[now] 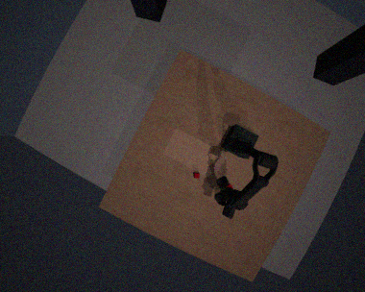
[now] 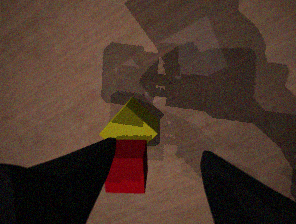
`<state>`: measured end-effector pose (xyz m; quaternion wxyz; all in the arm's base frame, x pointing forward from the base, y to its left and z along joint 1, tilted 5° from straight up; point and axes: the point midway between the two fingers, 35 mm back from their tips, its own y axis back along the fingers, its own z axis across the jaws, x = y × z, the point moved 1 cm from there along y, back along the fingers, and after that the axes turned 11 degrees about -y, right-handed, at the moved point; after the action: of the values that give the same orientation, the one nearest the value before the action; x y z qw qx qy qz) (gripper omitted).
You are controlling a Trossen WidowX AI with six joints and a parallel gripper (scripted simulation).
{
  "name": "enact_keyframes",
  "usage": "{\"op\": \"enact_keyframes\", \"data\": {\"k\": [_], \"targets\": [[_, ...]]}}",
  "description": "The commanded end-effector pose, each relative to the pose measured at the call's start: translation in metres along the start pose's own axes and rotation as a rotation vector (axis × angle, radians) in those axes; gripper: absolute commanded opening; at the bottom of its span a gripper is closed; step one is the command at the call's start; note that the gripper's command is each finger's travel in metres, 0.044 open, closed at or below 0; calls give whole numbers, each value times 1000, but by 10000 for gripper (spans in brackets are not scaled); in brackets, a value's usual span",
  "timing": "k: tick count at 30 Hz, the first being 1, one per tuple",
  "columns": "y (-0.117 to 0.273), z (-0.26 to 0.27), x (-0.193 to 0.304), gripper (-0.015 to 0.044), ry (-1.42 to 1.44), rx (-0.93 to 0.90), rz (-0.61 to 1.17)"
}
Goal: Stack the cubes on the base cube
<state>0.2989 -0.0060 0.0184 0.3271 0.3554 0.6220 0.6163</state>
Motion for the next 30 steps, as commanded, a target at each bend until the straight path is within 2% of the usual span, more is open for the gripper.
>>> {"op": "enact_keyframes", "data": {"k": [1, 16, 23, 25, 30], "targets": [[8, -9, -28, 265, -90, -15, -11], [28, -84, -122, 265, -441, 13, -20], [33, -114, -144, 265, -544, 25, -19], [25, -114, -145, 265, -544, 25, -19], [-27, -116, -145, 265, -544, 25, -19]]}}
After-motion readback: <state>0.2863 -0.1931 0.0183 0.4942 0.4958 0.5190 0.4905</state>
